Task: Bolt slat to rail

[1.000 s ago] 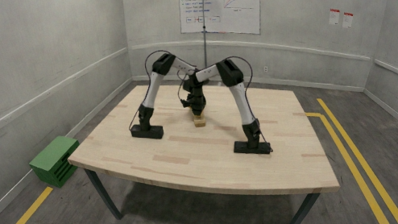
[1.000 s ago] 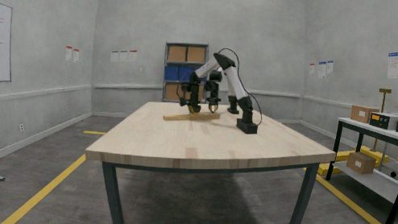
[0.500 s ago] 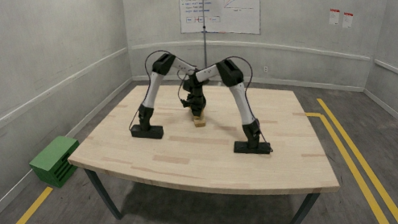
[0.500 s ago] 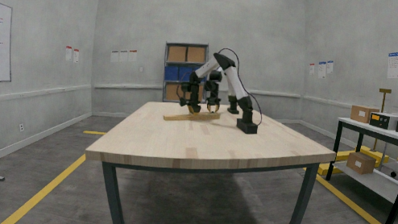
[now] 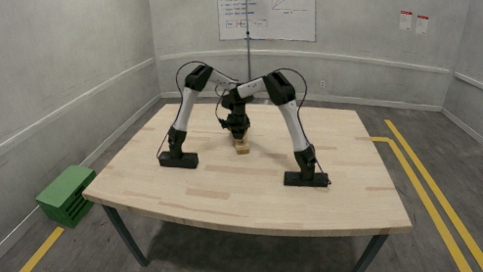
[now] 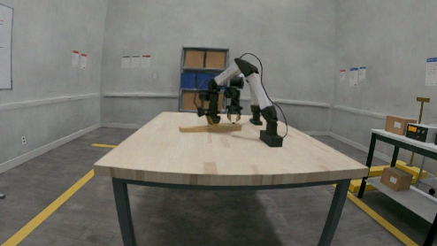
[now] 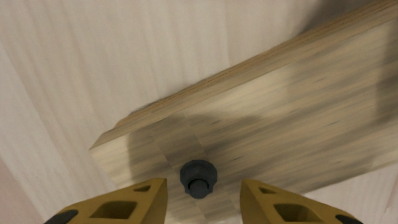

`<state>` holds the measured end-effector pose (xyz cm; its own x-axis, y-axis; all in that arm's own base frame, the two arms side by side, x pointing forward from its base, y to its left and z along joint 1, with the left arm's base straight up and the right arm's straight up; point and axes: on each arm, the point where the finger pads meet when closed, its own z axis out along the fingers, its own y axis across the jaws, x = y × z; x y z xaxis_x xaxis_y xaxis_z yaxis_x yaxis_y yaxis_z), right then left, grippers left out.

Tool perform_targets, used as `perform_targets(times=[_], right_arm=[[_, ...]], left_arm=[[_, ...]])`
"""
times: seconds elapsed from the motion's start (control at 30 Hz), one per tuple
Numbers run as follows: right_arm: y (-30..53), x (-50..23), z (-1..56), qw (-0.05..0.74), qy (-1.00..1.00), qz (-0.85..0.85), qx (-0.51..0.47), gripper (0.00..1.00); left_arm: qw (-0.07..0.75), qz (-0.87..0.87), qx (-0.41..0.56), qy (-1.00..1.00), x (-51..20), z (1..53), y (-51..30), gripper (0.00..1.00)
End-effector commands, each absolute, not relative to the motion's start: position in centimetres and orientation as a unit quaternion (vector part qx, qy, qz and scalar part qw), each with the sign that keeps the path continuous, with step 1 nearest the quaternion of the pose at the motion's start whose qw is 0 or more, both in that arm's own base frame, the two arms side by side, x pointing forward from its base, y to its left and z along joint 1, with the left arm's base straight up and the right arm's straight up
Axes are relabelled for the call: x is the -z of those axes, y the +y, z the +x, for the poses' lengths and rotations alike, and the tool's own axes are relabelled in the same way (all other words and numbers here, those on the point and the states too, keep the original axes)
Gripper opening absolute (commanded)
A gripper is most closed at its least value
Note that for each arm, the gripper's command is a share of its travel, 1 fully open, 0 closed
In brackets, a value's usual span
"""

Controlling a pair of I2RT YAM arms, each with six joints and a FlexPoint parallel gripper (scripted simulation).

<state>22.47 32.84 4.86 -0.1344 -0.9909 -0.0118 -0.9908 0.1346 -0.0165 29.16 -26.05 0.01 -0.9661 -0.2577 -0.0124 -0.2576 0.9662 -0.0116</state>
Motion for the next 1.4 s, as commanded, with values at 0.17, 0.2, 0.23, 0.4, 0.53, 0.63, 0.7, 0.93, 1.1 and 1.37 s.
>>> perform_targets(times=[0.17, 0.2, 0.23, 0.4, 0.53, 0.63, 0.7, 0.93, 1.1, 1.37], right_arm=[[32.7, -9.4, 22.4, 0.006, 0.754, -0.657, -0.002, 0.36], [32.7, -9.4, 22.4, 0.006, 0.754, -0.657, -0.002, 0.36], [32.7, -9.4, 22.4, 0.006, 0.754, -0.657, -0.002, 0.36], [32.7, -7.1, 22.5, 0.010, 0.754, -0.657, -0.001, 0.36], [33.0, -5.4, 22.7, 0.018, 0.754, -0.657, 0.000, 0.36], [33.0, -5.4, 22.7, 0.018, 0.754, -0.657, 0.000, 0.36], [33.0, -5.4, 22.7, 0.018, 0.754, -0.657, 0.000, 0.36], [33.0, -5.4, 22.7, 0.018, 0.754, -0.657, 0.000, 0.36], [33.0, -5.3, 22.7, 0.017, 0.754, -0.657, 0.000, 0.11], [33.0, -5.3, 22.6, 0.016, 0.753, -0.657, 0.000, 0.11]], left_arm=[[0.012, -0.132, 0.013, 0.991, -0.5, 29.3, -26.4, 0.67], [0.012, -0.132, 0.013, 0.991, -0.5, 29.3, -26.4, 0.67], [0.012, -0.132, 0.013, 0.991, -0.5, 29.3, -26.4, 0.67], [0.012, -0.132, 0.013, 0.991, -0.5, 29.3, -26.4, 0.67], [0.012, -0.132, 0.013, 0.991, -0.5, 29.3, -26.4, 0.67], [0.012, -0.132, 0.013, 0.991, -0.5, 29.3, -26.4, 0.67], [0.012, -0.132, 0.013, 0.991, -0.5, 29.3, -26.4, 0.67], [0.012, -0.132, 0.013, 0.991, -0.5, 29.3, -26.4, 0.67], [0.012, -0.132, 0.013, 0.991, -0.5, 29.3, -26.4, 0.67], [0.012, -0.132, 0.013, 0.991, -0.5, 29.3, -26.4, 0.67]])
